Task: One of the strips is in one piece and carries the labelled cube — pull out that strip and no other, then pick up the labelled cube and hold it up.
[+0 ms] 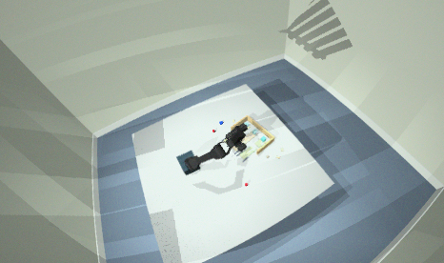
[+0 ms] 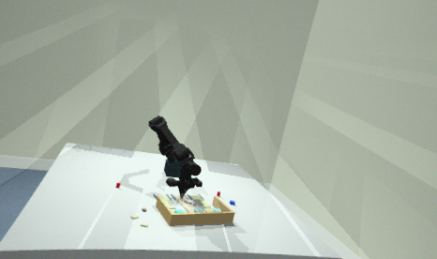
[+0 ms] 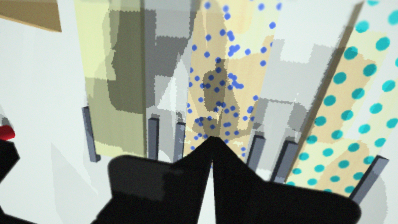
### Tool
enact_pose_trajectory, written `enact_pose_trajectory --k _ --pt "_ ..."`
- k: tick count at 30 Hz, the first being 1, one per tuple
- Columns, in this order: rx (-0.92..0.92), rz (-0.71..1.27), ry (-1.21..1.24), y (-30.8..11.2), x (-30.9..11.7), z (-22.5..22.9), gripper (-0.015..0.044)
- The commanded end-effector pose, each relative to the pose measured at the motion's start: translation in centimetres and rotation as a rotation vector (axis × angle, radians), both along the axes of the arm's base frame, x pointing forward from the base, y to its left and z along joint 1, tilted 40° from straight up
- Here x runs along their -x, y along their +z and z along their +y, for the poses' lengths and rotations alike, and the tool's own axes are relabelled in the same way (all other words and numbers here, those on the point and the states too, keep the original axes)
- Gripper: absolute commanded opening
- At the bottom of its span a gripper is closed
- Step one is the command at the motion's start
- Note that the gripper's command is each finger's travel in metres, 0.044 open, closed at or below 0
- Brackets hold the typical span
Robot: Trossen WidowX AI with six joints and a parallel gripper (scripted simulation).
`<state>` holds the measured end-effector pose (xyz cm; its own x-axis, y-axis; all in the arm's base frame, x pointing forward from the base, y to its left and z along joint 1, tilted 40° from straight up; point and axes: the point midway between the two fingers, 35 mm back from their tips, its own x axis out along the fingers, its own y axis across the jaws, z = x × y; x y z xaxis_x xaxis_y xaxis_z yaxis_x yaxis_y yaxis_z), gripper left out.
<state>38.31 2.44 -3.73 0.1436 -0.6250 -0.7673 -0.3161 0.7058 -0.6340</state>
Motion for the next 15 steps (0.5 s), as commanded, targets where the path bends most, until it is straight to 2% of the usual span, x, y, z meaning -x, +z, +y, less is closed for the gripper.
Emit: enact_pose_trajectory --k 1,15 --pt "0.010 0.017 -0.007 -0.3 0.9 -0.7 0.0000" --pt "0.010 0.018 -0.006 -0.2 2.9 -1.4 0.0000"
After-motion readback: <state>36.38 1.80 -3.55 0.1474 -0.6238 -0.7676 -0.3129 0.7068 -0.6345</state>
